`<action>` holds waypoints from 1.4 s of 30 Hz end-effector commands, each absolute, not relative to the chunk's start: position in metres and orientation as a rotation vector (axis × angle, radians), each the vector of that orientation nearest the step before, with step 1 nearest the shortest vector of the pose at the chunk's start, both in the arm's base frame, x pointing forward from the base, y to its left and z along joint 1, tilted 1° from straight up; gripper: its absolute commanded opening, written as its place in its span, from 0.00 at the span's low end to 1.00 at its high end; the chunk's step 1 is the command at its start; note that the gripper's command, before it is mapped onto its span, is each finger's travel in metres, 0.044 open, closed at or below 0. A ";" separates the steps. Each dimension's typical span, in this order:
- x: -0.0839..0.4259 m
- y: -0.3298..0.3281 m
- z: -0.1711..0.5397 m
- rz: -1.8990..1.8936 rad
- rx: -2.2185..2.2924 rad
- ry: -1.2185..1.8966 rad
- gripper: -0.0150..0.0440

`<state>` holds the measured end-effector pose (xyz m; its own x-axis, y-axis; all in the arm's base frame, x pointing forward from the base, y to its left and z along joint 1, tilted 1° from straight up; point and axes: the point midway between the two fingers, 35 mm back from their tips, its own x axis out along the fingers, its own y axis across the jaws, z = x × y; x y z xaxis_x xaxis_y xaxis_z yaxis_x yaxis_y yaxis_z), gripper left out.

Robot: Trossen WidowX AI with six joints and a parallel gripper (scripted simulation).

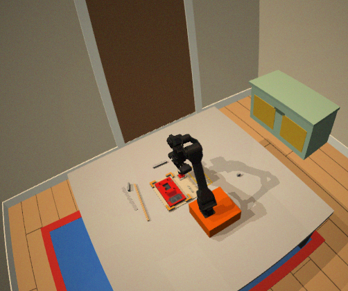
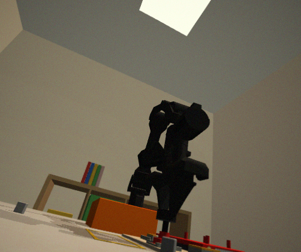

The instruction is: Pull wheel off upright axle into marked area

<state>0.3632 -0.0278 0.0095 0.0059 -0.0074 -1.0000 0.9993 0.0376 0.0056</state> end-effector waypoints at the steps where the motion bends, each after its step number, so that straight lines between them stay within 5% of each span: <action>1: 0.363 -0.028 0.013 -1.180 1.176 1.216 0.25; 42: 0.362 -0.028 0.031 -1.175 1.177 1.210 0.25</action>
